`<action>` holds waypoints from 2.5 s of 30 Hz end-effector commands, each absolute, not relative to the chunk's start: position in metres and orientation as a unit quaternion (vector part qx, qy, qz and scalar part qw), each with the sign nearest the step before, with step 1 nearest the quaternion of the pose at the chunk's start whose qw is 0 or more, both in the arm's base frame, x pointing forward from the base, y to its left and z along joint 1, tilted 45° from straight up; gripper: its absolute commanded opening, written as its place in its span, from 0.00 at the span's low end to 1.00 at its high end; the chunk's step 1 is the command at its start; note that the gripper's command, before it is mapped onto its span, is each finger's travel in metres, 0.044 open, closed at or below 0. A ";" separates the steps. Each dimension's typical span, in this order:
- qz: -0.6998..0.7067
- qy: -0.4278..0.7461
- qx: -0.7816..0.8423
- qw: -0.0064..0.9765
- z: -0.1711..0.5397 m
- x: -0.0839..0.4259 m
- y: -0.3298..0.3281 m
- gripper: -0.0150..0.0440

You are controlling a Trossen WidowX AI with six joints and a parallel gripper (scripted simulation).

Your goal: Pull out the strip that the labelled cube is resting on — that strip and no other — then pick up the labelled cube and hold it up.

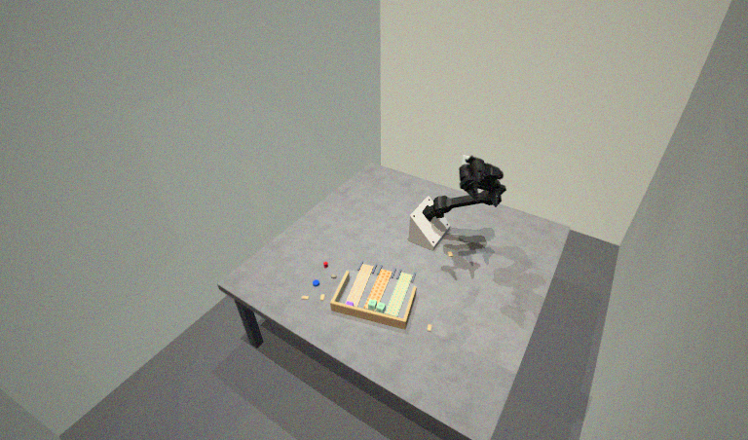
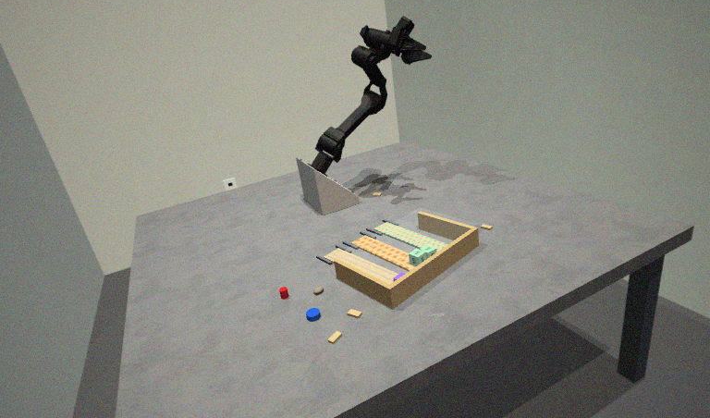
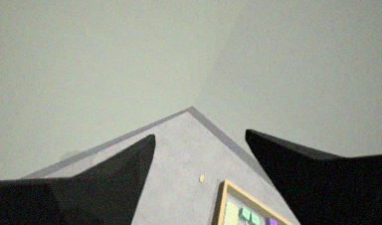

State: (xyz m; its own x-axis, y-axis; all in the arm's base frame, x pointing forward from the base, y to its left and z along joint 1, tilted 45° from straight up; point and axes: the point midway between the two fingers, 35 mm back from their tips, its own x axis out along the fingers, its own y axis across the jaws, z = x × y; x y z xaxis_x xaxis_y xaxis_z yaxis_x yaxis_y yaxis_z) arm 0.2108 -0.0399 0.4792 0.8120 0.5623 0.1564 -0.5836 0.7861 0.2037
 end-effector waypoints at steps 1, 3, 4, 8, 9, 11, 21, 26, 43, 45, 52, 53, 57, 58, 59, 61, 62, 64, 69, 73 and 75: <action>0.303 -0.044 0.124 0.944 0.478 0.212 -0.041 0.93; 0.302 -0.049 0.140 0.942 0.472 0.220 -0.051 0.93; 0.299 -0.051 0.152 0.941 0.466 0.227 -0.058 0.93; 0.281 -0.056 0.202 0.937 0.437 0.254 -0.085 0.93; 0.274 -0.055 0.214 0.936 0.428 0.261 -0.092 0.93; 0.259 -0.051 0.238 0.935 0.408 0.274 -0.104 0.93; 0.163 0.026 0.332 0.929 0.274 0.322 -0.137 0.93; 0.118 0.103 0.358 0.920 0.192 0.327 -0.132 0.93; 0.079 0.257 0.370 0.889 0.073 0.298 -0.095 0.93; 0.079 0.257 0.370 0.889 0.073 0.298 -0.095 0.93; 0.108 0.335 0.344 0.871 0.055 0.327 -0.095 0.67; 0.116 0.352 0.337 0.866 0.051 0.333 -0.094 0.62; 0.153 0.420 0.308 0.840 0.034 0.353 -0.086 0.44; 0.164 0.436 0.300 0.832 0.030 0.358 -0.083 0.40; 0.175 0.453 0.292 0.824 0.026 0.362 -0.080 0.35; 0.199 0.484 0.275 0.806 0.018 0.369 -0.074 0.26; 0.212 0.499 0.267 0.797 0.014 0.372 -0.070 0.25; 0.239 0.528 0.250 0.775 0.006 0.377 -0.061 0.25; 0.310 0.591 0.209 0.715 -0.010 0.383 -0.039 0.25; 0.321 0.598 0.204 0.705 -0.012 0.383 -0.035 0.25; 0.321 0.598 0.204 0.705 -0.012 0.383 -0.035 0.25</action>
State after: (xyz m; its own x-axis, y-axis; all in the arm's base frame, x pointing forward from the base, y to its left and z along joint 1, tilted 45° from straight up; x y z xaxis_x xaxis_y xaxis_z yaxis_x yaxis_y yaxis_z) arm 0.3777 -0.0614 0.0106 0.3314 0.6374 -0.6956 -0.1110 0.7585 0.6422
